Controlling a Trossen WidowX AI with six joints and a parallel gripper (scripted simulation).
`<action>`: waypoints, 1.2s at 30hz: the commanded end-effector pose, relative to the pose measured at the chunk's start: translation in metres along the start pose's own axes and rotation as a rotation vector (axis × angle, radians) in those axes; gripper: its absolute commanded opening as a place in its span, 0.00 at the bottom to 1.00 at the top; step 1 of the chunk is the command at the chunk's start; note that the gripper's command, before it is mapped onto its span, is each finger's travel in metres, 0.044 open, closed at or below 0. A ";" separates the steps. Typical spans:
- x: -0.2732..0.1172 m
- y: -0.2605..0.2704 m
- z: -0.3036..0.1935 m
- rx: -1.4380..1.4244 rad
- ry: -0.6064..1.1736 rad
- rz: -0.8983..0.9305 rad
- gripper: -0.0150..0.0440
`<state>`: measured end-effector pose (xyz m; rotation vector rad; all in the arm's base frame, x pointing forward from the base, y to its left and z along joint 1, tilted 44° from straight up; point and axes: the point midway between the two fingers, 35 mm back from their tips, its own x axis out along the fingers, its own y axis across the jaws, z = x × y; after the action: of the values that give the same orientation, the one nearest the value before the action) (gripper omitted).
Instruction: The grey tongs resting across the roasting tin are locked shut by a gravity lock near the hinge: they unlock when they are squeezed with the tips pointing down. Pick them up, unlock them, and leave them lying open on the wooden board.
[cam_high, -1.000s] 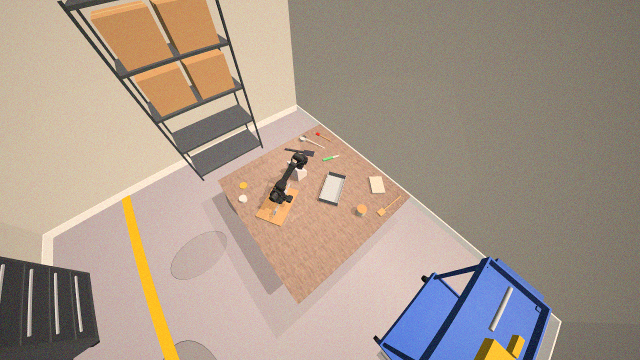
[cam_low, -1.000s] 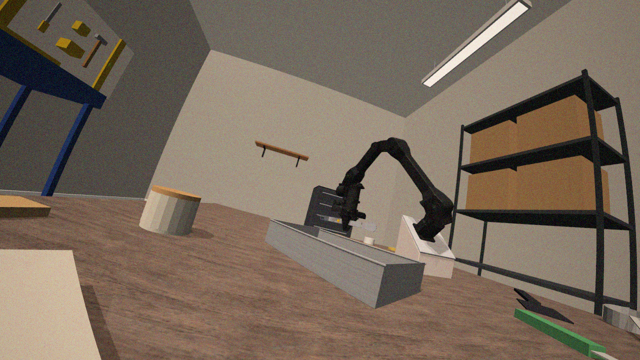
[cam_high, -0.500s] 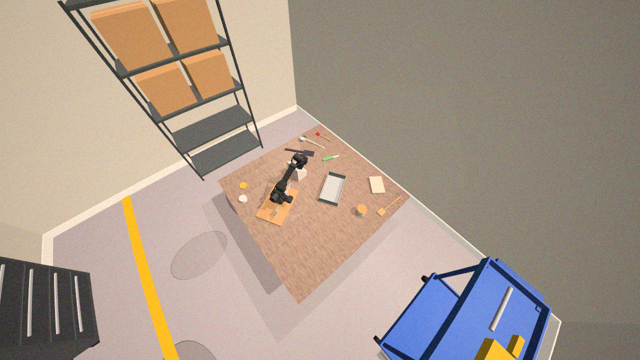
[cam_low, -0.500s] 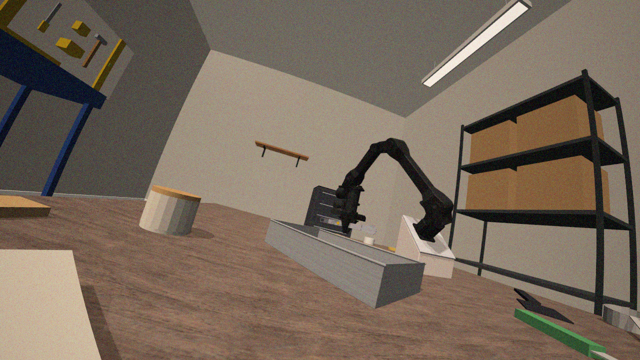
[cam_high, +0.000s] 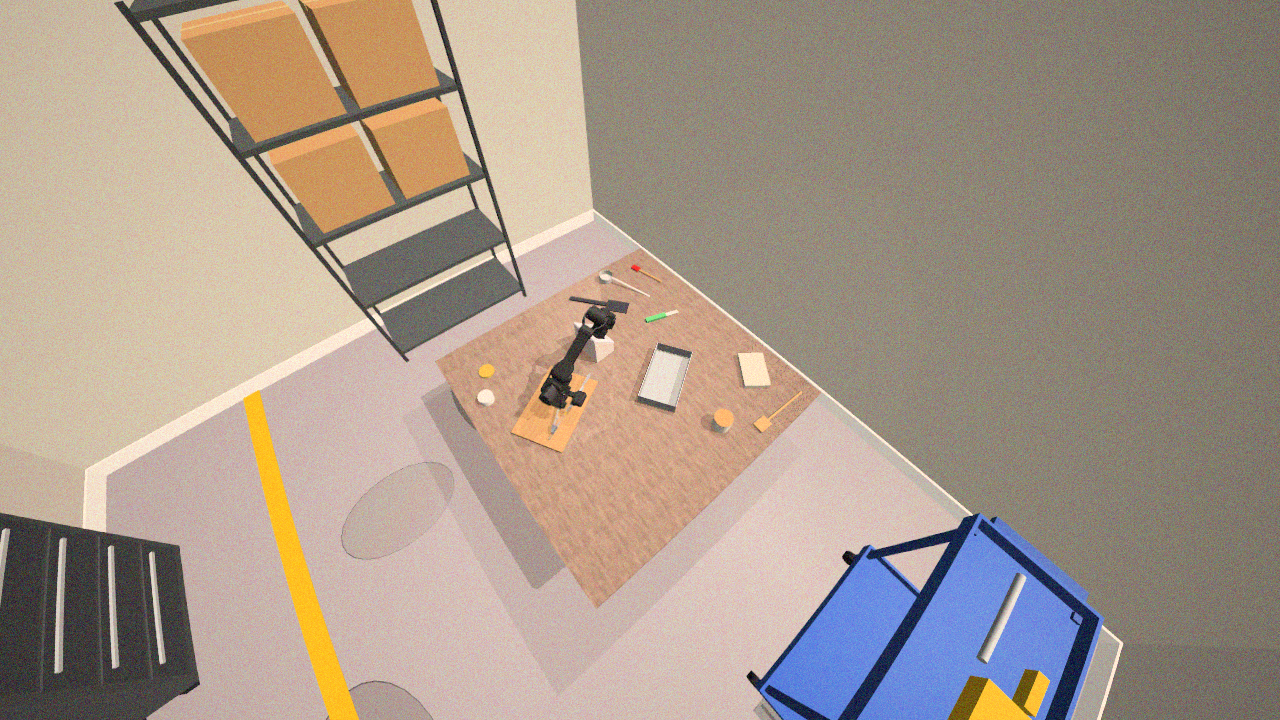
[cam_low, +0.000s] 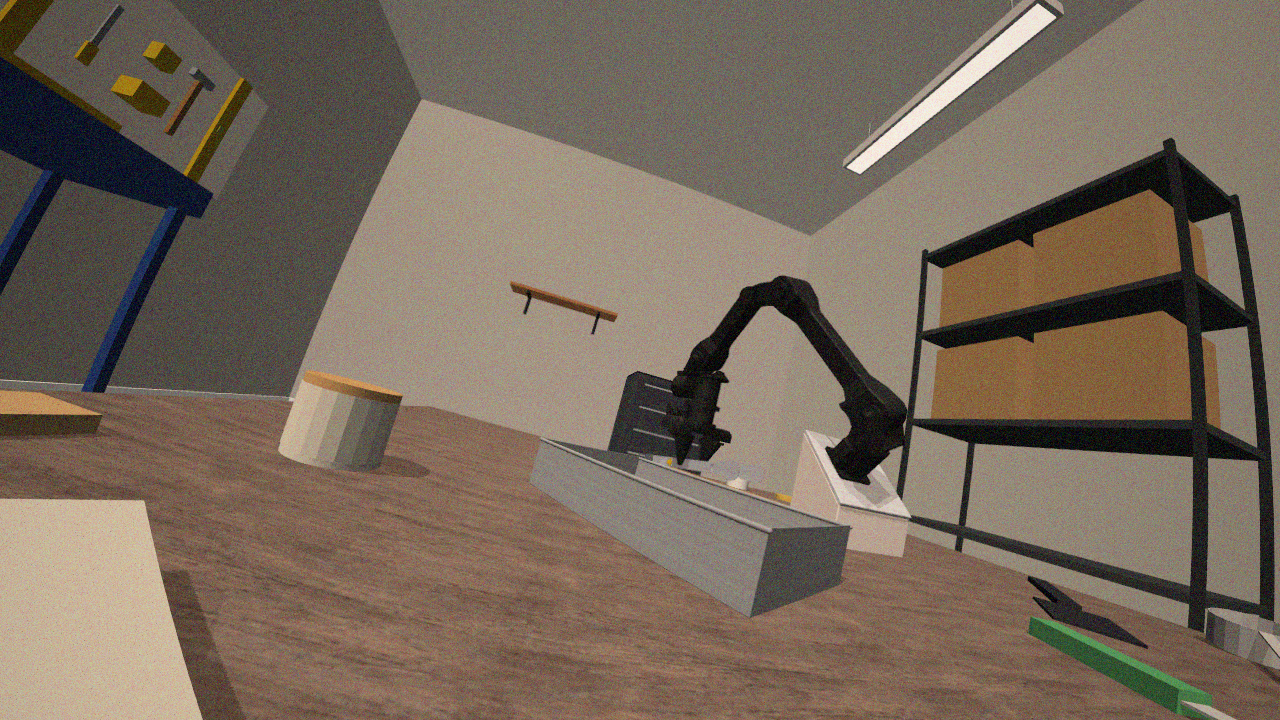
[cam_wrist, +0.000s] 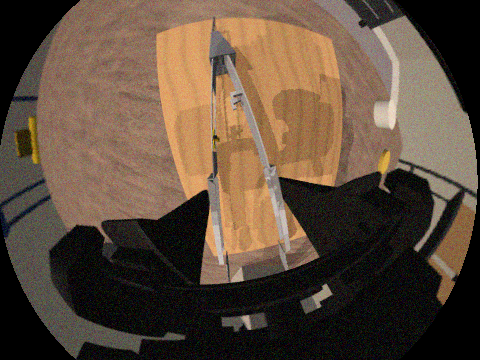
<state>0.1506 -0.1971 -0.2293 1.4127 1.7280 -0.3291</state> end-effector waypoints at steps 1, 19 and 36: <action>0.000 -0.001 0.000 0.000 0.001 -0.004 0.98; -0.117 -0.154 -0.002 0.013 -0.009 -0.012 1.00; -0.168 -0.153 -0.008 0.025 -0.022 -0.004 1.00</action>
<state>0.0098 -0.3482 -0.1558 1.4222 1.7156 -0.3626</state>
